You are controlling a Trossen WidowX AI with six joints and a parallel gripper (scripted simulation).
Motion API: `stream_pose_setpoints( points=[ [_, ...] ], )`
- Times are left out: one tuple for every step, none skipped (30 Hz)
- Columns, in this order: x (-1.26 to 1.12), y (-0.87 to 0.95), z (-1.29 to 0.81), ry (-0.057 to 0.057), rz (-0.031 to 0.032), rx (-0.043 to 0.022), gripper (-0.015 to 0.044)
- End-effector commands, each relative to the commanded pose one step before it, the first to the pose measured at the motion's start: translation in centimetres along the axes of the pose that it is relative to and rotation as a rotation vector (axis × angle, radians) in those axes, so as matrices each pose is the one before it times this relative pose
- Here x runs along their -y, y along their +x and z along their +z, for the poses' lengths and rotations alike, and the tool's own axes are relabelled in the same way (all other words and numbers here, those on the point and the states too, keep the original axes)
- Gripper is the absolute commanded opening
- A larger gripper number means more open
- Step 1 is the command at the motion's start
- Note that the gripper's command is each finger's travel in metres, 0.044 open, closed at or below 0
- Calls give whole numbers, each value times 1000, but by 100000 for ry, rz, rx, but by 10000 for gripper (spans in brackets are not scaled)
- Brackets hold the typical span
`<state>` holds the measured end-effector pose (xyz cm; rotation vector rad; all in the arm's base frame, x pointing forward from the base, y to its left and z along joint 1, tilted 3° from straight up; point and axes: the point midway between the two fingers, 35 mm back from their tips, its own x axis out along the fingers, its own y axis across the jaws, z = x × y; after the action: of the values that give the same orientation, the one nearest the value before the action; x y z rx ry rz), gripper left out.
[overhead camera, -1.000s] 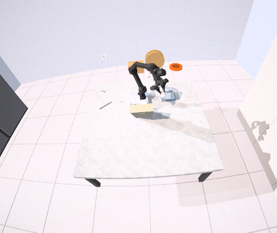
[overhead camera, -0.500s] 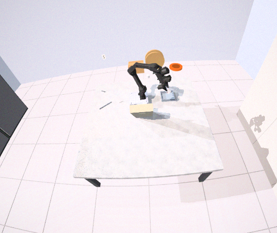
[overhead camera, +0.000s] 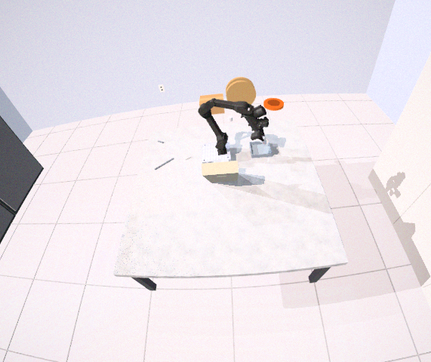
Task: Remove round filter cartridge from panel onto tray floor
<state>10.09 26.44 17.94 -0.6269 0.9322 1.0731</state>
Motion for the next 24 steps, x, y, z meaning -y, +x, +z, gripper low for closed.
stream_pose_setpoints(
  points=[
    [-1770,1372,-775,-4442,3534,-489,0],
    [-470,363,-215,-1214,874,-132,0],
    [-469,360,-222,-1215,872,-136,0],
    [-468,358,-229,-1216,871,-140,0],
    [-467,355,-235,-1216,869,-144,0],
    [-465,352,-242,-1217,867,-147,0],
    [-464,349,-249,-1218,865,-151,0],
    [-480,317,-183,-1644,907,69,0],
    [-482,315,-188,-1650,912,69,0],
    [-482,312,-192,-1649,913,68,0],
    [-482,309,-197,-1648,915,68,0],
    [-481,306,-201,-1647,916,67,0],
    [-481,303,-206,-1646,918,66,0],
    [-481,300,-210,-1646,919,66,0],
    [-480,296,-214,-1645,921,65,0],
    [-479,293,-218,-1644,922,65,0],
    [-479,290,-222,-1643,924,64,0],
    [-477,285,-226,-1639,923,63,0],
    [-477,282,-230,-1642,927,63,0],
    [-477,279,-234,-1641,928,62,0],
    [-476,275,-238,-1640,929,62,0],
    [-475,271,-242,-1640,931,61,0],
    [-474,267,-246,-1639,932,61,0],
    [-471,262,-249,-1634,931,60,0]
  ],
)
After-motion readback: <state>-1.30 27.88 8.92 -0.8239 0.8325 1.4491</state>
